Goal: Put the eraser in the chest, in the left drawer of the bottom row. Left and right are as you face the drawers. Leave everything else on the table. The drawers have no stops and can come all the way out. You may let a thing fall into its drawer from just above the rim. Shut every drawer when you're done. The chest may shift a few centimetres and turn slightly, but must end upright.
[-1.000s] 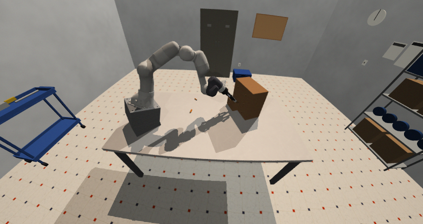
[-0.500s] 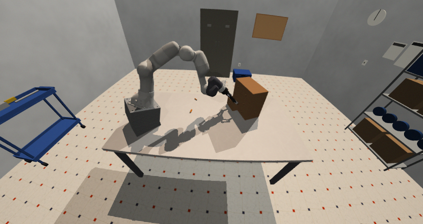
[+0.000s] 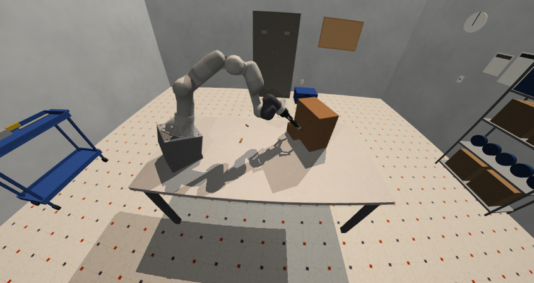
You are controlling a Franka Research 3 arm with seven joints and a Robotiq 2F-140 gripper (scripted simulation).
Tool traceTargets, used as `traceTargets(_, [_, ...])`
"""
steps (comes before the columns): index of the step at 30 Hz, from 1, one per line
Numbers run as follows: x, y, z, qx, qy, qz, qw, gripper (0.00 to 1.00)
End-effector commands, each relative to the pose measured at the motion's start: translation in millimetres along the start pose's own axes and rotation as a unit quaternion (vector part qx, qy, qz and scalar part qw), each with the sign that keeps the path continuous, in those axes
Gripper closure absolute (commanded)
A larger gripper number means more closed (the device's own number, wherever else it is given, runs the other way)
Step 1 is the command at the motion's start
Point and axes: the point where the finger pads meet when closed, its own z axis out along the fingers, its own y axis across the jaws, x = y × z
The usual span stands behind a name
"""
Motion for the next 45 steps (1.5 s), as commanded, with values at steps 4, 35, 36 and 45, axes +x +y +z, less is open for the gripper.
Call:
traceTargets(4, [-2,0,-1.2,0.000,-0.004,0.002,1.000,0.00])
traceTargets(35, [-73,0,-81.9,0.000,-0.004,0.002,1.000,0.00])
traceTargets(36, [-77,0,-86.5,0.000,-0.004,0.002,1.000,0.00])
traceTargets(45, [-101,-1,-114.3,0.000,-0.004,0.002,1.000,0.00])
